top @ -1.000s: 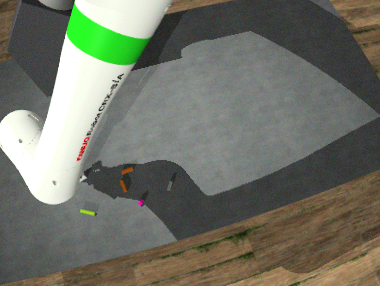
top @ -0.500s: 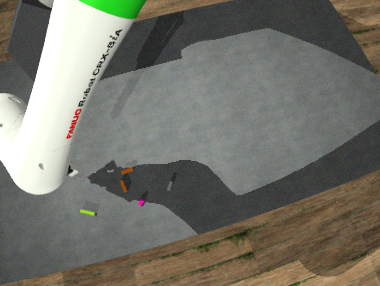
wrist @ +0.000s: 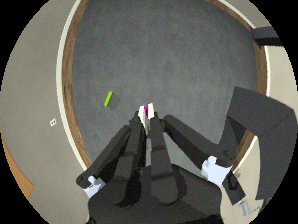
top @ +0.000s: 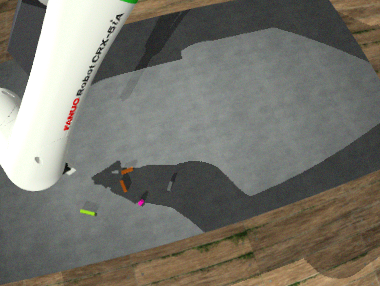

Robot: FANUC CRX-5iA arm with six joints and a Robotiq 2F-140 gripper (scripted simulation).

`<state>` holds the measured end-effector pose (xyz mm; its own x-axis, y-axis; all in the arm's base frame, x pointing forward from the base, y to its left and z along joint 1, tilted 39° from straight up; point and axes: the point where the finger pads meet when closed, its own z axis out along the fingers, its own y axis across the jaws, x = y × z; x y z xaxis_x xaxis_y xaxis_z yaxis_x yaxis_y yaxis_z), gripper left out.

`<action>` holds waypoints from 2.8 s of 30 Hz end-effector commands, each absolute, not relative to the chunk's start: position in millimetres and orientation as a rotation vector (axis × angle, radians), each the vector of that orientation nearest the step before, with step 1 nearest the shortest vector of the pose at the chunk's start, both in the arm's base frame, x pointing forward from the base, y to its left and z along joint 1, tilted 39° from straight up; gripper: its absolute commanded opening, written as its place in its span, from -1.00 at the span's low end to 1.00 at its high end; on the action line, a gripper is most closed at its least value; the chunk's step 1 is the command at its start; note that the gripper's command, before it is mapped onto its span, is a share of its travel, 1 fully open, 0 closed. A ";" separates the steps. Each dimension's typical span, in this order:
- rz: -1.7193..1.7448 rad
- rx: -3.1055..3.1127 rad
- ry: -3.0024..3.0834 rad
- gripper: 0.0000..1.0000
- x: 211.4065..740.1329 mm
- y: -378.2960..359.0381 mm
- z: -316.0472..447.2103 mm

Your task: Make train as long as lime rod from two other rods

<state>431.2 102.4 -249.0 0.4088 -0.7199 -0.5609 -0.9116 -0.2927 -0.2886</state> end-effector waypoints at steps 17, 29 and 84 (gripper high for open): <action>0.354 -2.210 1.154 -0.94 511.8 168.2 -190.1; 0.354 -2.210 1.154 -0.94 512.0 169.4 -191.6; 0.354 -2.210 1.154 -0.94 516.4 223.6 -258.5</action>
<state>516.2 223.9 -258.5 0.5836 -0.6464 -0.4914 -0.8108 -0.4314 -0.3955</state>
